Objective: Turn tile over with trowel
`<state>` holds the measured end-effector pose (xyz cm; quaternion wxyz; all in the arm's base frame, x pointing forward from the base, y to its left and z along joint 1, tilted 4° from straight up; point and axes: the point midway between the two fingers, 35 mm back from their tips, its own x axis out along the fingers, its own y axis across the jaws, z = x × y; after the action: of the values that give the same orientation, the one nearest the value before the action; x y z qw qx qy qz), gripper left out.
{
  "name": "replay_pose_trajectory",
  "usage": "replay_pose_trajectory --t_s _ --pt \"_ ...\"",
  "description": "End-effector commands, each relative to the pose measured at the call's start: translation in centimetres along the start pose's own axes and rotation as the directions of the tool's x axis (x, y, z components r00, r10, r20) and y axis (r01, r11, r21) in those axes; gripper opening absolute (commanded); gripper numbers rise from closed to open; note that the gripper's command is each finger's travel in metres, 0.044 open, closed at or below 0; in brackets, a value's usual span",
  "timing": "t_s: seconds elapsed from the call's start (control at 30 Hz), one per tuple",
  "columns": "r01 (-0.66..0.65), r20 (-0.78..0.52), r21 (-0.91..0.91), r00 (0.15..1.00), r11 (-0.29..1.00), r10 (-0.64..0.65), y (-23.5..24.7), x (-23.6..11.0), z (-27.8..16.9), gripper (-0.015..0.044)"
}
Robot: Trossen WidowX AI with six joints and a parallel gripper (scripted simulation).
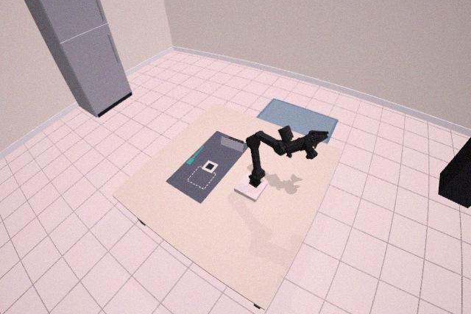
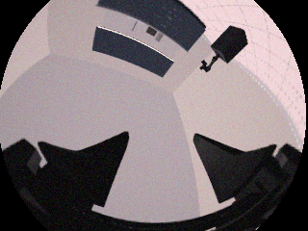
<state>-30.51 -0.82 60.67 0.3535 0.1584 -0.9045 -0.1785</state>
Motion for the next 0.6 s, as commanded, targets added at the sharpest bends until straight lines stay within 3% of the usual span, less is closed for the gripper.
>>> replay_pose_trajectory --t_s 0.0,0.33,0.57 --pt "-0.003 0.001 -0.003 1.0 1.0 0.003 0.1 -0.1 0.0 0.0374" --pt "-0.14 0.117 -0.179 0.98 0.974 0.162 5.5 -3.0 2.3 0.0111" --pt "-0.223 0.236 -0.322 0.922 0.92 0.306 10.1 -6.0 5.0 0.01"
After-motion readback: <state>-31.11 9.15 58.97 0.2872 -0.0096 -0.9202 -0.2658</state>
